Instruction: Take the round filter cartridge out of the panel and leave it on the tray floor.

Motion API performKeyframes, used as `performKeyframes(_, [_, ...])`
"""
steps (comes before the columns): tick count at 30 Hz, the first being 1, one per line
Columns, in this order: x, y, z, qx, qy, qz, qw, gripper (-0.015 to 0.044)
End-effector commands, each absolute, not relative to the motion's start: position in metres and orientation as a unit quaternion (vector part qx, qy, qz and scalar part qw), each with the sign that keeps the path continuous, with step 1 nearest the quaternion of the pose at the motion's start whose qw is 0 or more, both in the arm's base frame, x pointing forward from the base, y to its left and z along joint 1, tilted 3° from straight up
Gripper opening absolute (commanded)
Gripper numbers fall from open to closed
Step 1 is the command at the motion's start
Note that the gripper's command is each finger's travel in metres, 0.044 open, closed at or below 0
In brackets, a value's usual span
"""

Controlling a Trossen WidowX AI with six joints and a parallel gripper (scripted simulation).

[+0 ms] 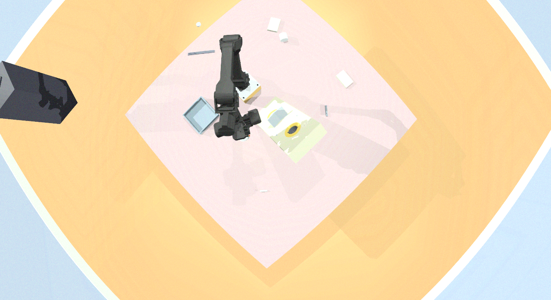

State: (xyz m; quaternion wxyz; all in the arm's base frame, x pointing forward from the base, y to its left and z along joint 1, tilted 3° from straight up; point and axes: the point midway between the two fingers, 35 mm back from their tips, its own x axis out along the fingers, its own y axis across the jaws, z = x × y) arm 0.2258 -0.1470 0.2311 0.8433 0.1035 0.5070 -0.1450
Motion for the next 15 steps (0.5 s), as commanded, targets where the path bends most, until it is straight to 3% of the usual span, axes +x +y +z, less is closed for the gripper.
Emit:
performKeyframes(1, [0.212, -0.168, 0.227, 0.134, 0.498, -0.204, 0.832, 0.0000])
performKeyframes(15, [0.157, -0.226, 0.210, 0.228, 0.460, -0.376, 0.771, 0.0000])
